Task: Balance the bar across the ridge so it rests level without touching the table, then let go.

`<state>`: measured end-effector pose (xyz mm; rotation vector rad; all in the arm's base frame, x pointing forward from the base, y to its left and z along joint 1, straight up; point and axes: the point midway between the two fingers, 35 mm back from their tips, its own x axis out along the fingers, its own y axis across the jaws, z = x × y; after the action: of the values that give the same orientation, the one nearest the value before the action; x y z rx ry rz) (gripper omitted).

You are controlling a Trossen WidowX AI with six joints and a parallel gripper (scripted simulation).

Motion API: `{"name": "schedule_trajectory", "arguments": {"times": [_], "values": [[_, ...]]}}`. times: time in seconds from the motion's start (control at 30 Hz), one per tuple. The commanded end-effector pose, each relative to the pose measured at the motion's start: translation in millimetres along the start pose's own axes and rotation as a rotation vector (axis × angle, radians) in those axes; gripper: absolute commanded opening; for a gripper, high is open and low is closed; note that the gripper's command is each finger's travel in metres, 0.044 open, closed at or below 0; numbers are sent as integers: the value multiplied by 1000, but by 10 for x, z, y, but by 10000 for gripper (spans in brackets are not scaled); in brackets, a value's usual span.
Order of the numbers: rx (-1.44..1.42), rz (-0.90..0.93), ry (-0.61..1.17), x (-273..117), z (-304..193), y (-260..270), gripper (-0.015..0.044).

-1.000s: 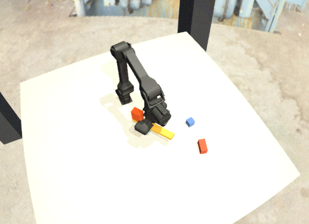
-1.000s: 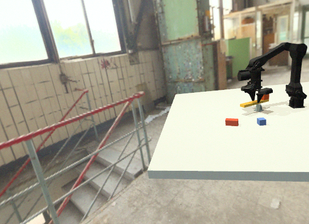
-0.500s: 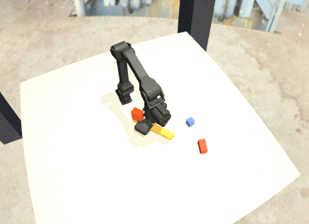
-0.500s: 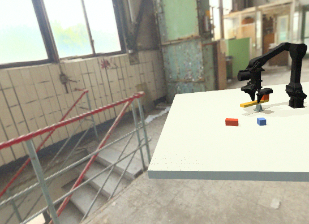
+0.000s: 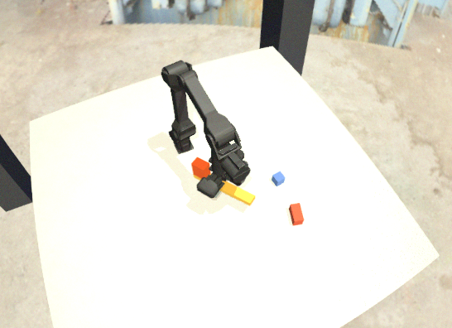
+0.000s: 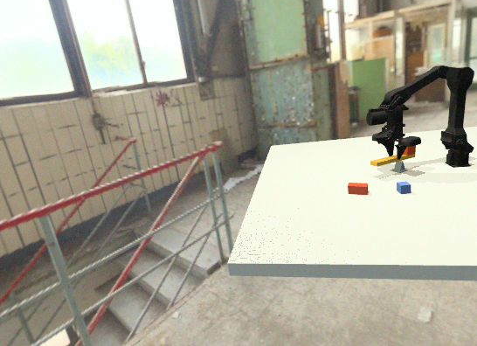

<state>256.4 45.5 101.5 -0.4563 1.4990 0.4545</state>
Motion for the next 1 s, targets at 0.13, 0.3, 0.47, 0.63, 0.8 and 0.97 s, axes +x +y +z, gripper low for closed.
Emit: {"name": "schedule_trajectory", "arguments": {"times": [0.13,0.3,0.47,0.63,0.8,0.97], "values": [[-1,-1,2,14,-2,-3,0],[-1,-1,2,18,-2,-3,0],[-1,-1,2,22,-2,-4,0],[-1,-1,2,27,-3,-3,0],[-1,-1,2,30,-3,-4,0],[-1,-1,2,34,-3,-3,0]]}}
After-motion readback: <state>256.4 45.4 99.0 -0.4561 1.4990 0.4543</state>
